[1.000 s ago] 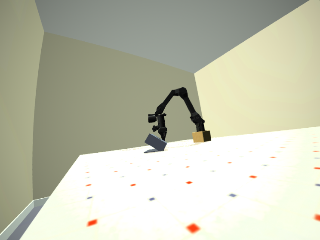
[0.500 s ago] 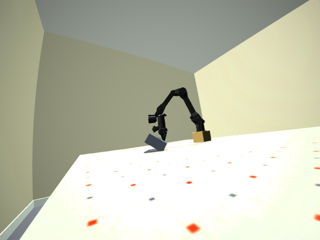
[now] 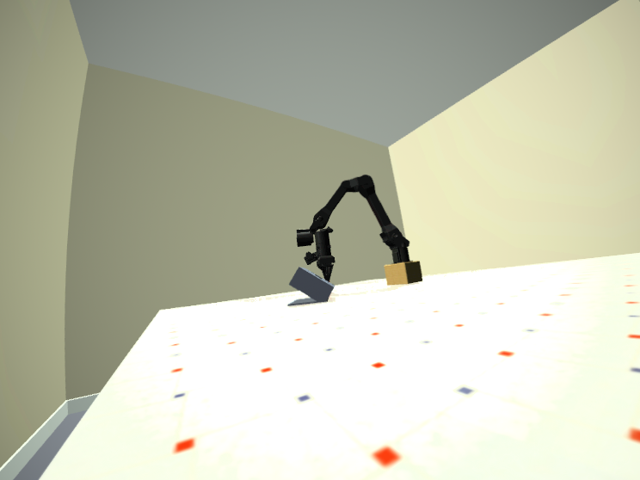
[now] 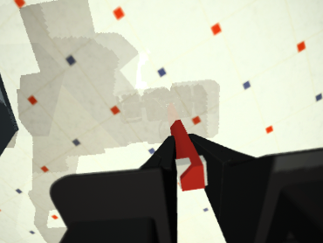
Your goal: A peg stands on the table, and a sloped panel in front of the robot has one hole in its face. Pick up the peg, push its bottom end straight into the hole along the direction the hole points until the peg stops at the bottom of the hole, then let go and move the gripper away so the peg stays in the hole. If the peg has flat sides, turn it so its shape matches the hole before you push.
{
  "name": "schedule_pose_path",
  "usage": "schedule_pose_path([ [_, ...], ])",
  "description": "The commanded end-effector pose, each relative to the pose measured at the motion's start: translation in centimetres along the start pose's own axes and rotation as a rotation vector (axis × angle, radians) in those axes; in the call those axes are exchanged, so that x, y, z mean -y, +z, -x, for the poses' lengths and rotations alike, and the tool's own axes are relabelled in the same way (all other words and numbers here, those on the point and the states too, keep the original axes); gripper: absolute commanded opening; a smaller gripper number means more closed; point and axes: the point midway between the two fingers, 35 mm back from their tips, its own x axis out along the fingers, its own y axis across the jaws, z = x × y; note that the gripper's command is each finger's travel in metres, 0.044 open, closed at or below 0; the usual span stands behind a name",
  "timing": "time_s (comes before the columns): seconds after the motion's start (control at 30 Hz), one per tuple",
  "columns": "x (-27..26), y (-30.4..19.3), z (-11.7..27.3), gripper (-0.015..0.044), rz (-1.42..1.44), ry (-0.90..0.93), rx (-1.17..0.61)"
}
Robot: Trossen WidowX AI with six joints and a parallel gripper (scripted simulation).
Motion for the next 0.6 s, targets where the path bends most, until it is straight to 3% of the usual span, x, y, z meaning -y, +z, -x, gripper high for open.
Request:
schedule_pose_path([
  [0.0, 0.0, 0.0, 0.0, 0.0, 0.0, 0.0, 0.001],
  [0.17, 0.0, 0.1, 0.8, 0.0, 0.001, 0.0, 0.0],
  [0.57, 0.1, 0.1, 6.9, 0.0, 0.005, 0.005, -0.005],
])
